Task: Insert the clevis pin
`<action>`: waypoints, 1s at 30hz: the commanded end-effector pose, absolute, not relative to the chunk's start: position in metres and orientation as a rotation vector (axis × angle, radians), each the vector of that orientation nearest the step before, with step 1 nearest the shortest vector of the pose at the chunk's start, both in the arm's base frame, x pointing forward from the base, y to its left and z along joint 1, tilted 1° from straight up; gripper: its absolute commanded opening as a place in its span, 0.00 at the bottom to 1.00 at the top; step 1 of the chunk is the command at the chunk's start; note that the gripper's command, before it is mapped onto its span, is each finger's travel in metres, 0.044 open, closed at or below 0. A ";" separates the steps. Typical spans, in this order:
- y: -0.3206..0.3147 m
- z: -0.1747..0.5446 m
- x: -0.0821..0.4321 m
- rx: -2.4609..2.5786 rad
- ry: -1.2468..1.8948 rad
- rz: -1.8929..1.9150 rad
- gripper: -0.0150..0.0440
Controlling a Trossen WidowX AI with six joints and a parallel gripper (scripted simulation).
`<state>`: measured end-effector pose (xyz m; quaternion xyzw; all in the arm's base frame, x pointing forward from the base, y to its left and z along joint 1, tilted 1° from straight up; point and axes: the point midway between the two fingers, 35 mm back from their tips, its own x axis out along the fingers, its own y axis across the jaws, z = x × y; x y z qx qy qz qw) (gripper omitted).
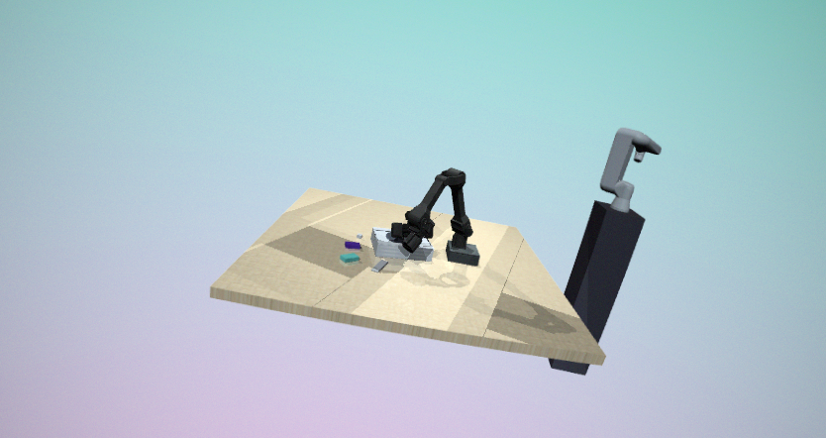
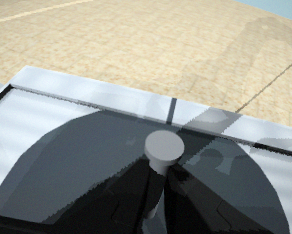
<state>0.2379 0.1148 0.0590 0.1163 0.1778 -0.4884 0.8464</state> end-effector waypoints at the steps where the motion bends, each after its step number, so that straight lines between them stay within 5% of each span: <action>1: 0.115 0.059 0.238 0.245 0.375 -1.030 0.25; 30: 0.115 0.055 0.238 0.246 0.375 -1.030 0.25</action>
